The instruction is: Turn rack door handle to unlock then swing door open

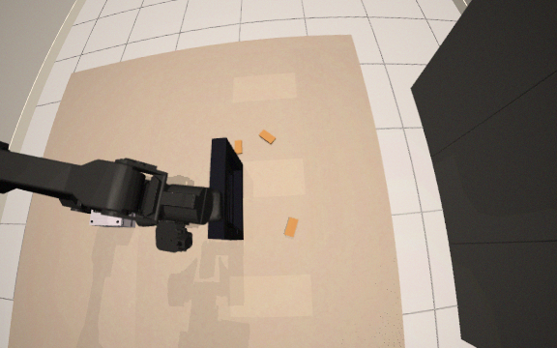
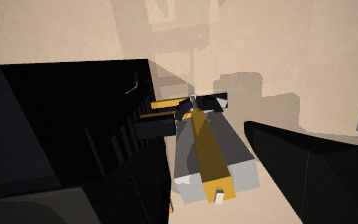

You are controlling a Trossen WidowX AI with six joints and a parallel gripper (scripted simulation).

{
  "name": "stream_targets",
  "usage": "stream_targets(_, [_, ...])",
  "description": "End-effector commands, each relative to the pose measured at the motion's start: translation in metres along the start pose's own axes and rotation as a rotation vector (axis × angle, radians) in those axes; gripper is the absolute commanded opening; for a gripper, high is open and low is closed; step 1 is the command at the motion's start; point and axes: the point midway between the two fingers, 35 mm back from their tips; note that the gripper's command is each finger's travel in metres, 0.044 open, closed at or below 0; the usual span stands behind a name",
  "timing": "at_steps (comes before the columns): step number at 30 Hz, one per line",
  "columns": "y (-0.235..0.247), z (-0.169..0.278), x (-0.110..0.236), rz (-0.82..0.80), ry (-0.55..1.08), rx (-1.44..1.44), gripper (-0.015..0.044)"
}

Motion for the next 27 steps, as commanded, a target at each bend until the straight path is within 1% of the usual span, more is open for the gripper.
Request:
stream_targets(1, [0.0001,0.0005,-0.0005,0.000,0.003,0.170,0.0291])
stream_targets(27, [0.0001,0.0006,-0.0004,-0.003,0.003,1.458,0.0291])
Point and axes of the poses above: the point midway between the two fingers, 35 mm back from their tips, its own x axis back along the fingers, its own y axis across the jaws, z = x × y, and after that the axes turned 1 degree about -x, right-handed
